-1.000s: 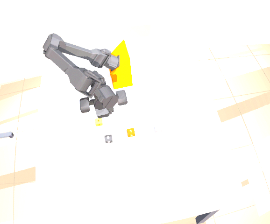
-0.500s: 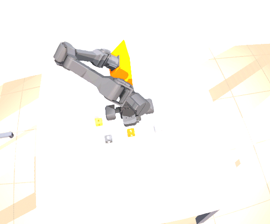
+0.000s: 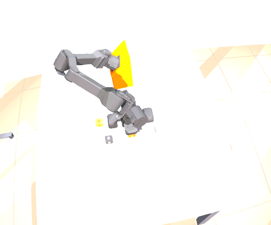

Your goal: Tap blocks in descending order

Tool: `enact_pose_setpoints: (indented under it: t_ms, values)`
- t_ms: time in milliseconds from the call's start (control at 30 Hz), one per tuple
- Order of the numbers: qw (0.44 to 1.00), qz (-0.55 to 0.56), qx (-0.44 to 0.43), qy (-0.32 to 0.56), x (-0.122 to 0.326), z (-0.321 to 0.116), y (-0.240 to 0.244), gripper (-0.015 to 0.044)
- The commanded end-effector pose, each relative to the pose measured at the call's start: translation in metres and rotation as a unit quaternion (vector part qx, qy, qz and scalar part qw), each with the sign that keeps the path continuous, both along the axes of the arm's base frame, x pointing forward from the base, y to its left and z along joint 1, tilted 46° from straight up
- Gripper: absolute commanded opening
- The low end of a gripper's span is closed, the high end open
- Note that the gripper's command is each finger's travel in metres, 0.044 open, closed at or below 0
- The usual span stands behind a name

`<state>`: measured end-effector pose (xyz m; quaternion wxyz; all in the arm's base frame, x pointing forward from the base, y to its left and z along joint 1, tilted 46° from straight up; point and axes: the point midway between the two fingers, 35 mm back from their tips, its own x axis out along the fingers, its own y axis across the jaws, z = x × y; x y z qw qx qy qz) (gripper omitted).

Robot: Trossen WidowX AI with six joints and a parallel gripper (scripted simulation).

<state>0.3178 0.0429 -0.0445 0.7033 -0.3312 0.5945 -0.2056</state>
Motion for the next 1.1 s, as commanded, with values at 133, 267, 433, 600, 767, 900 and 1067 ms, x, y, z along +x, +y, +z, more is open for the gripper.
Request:
enact_pose_setpoints:
  t_ms: [133, 267, 433, 600, 767, 900, 1067]
  values:
    - [1.000, -0.001, -0.005, 0.005, 0.000, -0.011, -0.011, 0.0020]
    - [1.000, -0.001, -0.005, 0.005, 0.001, -0.015, -0.016, 0.0020]
    - [1.000, -0.001, -0.005, 0.005, 0.002, -0.016, -0.017, 0.0020]
    - [1.000, -0.001, -0.002, 0.002, 0.001, -0.008, -0.009, 0.0020]
    - [1.000, -0.001, -0.005, 0.005, -0.004, 0.004, 0.004, 0.0020]
    - [1.000, 0.000, -0.002, 0.006, -0.012, 0.038, 0.040, 0.0020]
    - [1.000, -0.001, -0.003, 0.006, -0.020, 0.060, 0.060, 0.0020]
